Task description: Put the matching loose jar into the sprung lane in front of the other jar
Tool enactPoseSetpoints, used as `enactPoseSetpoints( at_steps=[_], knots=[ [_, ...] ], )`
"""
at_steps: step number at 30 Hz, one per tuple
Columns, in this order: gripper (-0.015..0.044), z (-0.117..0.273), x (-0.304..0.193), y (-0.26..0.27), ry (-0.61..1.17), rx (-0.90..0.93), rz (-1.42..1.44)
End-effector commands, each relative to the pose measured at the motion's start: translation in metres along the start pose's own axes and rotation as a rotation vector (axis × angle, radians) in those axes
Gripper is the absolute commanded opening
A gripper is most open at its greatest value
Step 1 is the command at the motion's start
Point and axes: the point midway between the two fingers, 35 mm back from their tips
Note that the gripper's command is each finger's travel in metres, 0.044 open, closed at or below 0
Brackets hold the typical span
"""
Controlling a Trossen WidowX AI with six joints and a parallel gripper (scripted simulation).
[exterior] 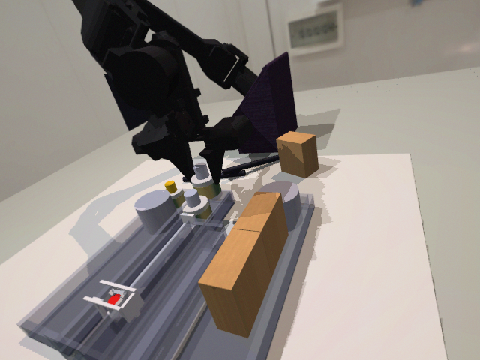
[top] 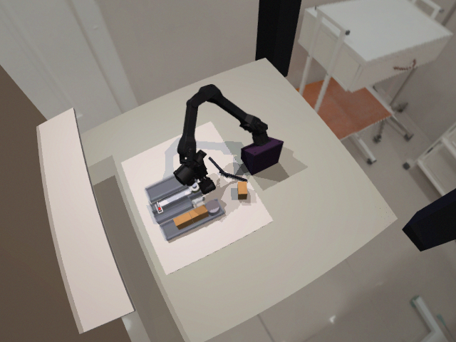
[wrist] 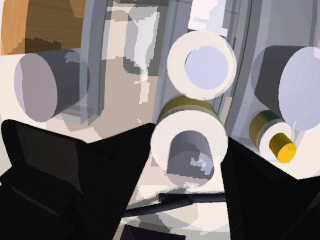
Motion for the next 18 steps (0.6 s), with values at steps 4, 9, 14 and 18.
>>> enactPoseSetpoints(
  at_steps=[4, 9, 14, 18],
  knots=[
    [0.0, 0.0019, 0.008, -0.001, -0.024, -0.005, -0.013],
    [0.0, 0.0019, 0.0087, -0.001, -0.024, -0.005, -0.013],
    [0.0, 0.002, 0.0094, -0.001, -0.024, -0.005, -0.013],
    [0.0, 0.002, 0.0099, -0.001, -0.024, -0.005, -0.013]
  ],
)
Point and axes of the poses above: the point midway between the two fingers, 35 mm back from their tips, its own z axis back along the fingers, its own y axis across the jaws, x = y × z, and after that the axes turned 3 degrees about -z, right-handed
